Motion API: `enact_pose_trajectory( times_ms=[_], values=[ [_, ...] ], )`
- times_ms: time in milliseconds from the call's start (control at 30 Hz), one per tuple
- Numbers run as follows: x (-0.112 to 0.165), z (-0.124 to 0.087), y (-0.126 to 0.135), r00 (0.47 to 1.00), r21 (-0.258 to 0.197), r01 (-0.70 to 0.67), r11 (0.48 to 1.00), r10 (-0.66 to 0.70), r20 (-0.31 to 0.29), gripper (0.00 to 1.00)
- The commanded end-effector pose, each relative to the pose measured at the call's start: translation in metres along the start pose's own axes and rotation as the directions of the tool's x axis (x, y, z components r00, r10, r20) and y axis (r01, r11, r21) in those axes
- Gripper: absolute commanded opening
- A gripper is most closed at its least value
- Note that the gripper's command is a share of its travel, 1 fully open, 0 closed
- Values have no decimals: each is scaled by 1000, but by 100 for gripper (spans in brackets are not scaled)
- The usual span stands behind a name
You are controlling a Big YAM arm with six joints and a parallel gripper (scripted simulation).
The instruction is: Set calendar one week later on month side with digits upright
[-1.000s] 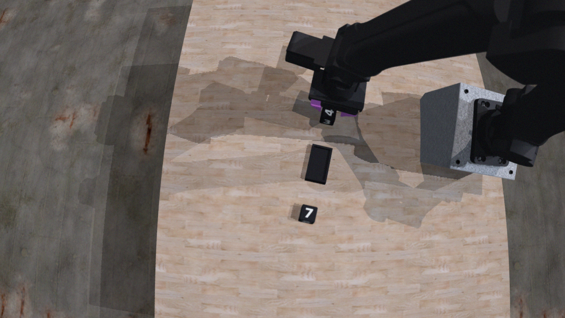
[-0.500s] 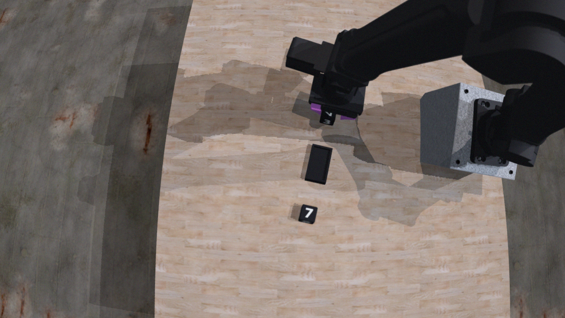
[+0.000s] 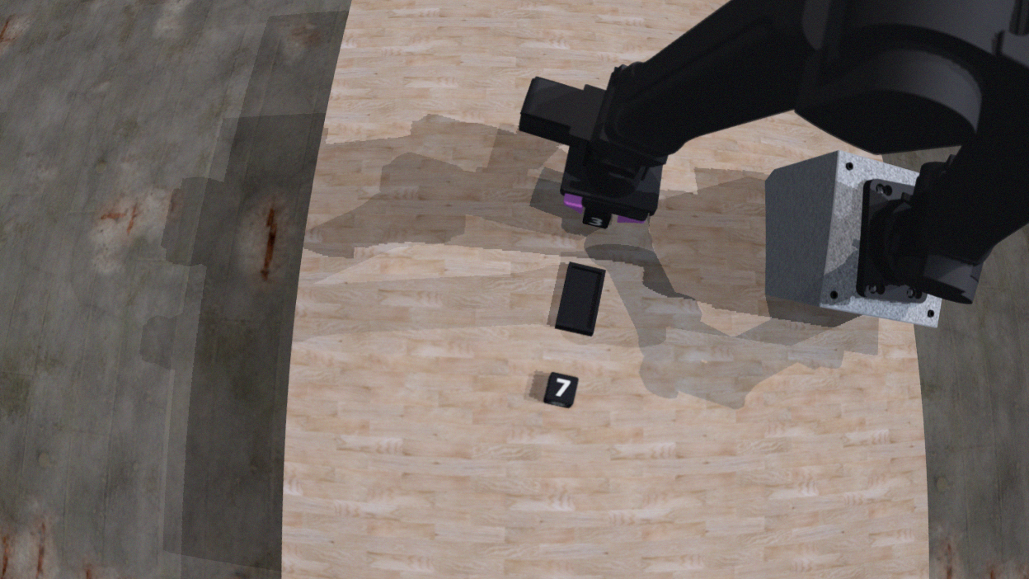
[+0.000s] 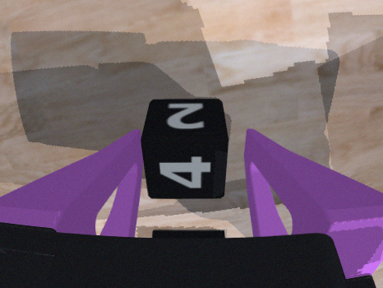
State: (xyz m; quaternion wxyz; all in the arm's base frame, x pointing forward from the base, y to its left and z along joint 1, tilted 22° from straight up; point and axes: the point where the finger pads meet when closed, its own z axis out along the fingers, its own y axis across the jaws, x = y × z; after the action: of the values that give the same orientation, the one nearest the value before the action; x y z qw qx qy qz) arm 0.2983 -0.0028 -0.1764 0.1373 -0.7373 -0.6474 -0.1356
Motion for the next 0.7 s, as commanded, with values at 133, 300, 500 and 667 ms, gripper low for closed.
enact_pose_trajectory(
  times_ms=[133,300,500,667],
  values=[
    [2,-1,12,1000,-17,-1,1000,1,2,45],
    [2,-1,12,1000,-17,-1,1000,1,2,45],
    [2,-1,12,1000,-17,-1,1000,1,2,45],
    [2,-2,12,1000,-18,-1,1000,1,2,45]
  ],
)
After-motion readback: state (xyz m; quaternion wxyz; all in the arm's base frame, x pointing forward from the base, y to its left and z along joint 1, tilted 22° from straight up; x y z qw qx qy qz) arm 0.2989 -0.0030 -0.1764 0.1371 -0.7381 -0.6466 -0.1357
